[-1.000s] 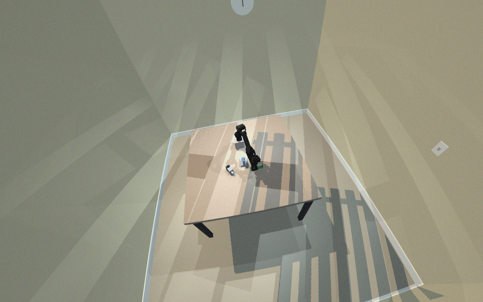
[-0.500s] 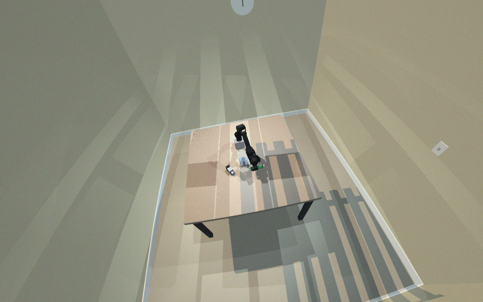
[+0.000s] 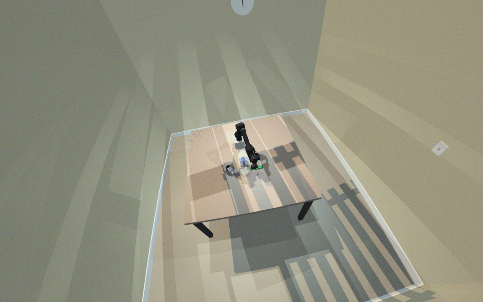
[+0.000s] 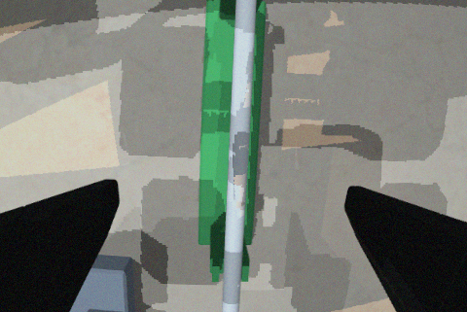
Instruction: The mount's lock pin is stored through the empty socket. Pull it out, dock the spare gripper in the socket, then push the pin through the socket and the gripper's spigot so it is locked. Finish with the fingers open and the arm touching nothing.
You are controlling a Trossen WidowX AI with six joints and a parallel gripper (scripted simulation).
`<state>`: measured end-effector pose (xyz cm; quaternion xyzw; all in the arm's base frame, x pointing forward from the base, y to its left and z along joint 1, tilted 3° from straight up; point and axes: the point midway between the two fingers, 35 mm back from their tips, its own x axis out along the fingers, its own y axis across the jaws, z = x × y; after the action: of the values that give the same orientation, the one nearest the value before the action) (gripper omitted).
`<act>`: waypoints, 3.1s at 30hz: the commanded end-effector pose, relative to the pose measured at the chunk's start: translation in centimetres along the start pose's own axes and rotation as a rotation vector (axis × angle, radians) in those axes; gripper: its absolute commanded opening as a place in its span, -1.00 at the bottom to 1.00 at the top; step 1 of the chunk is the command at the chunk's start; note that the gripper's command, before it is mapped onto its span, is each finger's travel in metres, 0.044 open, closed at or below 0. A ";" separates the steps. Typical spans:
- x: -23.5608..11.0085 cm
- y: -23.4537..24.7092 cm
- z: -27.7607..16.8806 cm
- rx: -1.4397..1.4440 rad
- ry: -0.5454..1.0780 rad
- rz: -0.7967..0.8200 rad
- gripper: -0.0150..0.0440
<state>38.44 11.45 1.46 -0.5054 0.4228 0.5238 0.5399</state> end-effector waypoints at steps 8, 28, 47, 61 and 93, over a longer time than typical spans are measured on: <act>-3.1 -0.1 0.4 -0.001 0.000 0.000 1.00; -9.6 -0.5 1.4 -0.003 -0.001 -0.003 1.00; -11.3 -0.1 -16.2 0.723 -0.343 -0.281 1.00; -12.4 4.6 -25.3 1.020 -0.534 -0.494 1.00; -2.9 4.7 -27.0 1.020 -0.533 -0.493 1.00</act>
<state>35.50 -15.99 0.94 -0.1226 0.3382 0.2240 0.9058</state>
